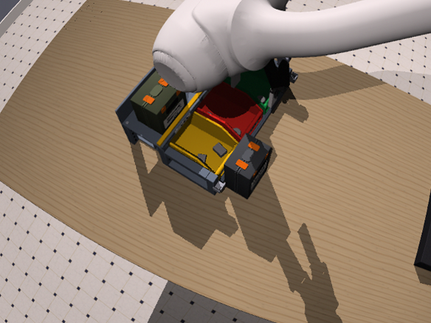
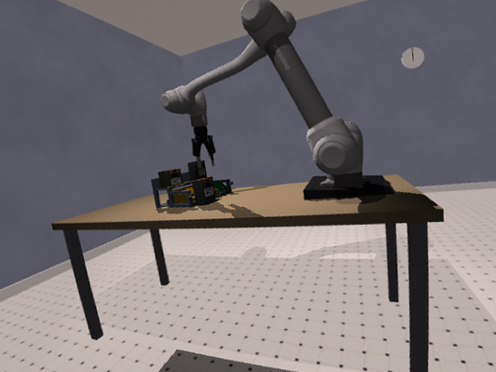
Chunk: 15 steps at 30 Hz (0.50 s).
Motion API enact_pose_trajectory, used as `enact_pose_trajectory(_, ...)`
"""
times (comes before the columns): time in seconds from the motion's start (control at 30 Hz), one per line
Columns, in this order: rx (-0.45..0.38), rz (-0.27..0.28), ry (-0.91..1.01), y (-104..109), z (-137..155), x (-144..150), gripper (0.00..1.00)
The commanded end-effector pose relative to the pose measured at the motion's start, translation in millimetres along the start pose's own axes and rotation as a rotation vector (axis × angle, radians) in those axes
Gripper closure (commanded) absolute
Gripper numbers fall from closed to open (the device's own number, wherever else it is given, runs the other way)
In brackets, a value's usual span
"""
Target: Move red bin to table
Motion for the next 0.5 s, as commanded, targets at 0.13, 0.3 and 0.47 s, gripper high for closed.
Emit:
enact_pose_trajectory(0.13,0.000,0.000,0.000,10.1,0.0,0.0,0.43)
enact_pose_trajectory(0.3,0.000,0.000,0.000,10.1,0.0,0.0,0.43)
enact_pose_trajectory(0.47,0.000,0.000,0.000,10.1,0.0,0.0,0.43)
Point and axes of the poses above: the point where the finger pads meet when closed, its own y axis back along the fingers, its own x axis across the jaws, z = x × y, the point moved 6 cm from there along y, back along the fingers, and after that the axes turned 8 degrees about -y, right-handed, at the moved point
